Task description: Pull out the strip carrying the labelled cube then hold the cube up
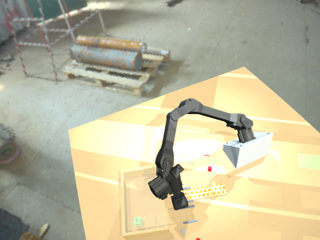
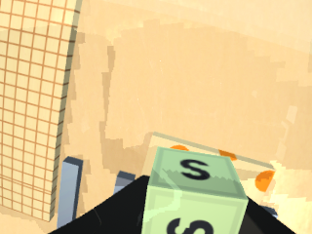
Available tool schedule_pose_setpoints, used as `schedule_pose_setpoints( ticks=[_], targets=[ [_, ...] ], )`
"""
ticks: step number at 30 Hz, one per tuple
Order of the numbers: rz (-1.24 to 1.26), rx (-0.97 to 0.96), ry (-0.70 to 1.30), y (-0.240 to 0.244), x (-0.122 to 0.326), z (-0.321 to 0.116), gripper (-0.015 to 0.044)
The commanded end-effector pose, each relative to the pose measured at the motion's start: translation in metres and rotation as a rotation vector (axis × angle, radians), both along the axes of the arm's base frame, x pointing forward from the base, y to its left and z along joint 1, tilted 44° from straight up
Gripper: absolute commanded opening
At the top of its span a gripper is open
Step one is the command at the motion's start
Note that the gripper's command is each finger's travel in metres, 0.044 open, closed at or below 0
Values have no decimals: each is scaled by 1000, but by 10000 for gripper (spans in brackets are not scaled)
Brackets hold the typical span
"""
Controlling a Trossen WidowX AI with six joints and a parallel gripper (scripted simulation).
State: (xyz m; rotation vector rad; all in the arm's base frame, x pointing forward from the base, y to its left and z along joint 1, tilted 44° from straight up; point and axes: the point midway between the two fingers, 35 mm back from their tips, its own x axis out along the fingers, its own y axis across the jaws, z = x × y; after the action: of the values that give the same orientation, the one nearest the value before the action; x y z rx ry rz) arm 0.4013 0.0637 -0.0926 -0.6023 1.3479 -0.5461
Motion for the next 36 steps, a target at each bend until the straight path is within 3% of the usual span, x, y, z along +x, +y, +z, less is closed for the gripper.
schedule_pose_setpoints(
  ticks=[1,13,36],
  targets=[
    [0,-1,4,4,-12,6,0],
    [0,-4,8,12,-59,31,0],
    [0,-5,11,2,-108,40,0]
  ],
)
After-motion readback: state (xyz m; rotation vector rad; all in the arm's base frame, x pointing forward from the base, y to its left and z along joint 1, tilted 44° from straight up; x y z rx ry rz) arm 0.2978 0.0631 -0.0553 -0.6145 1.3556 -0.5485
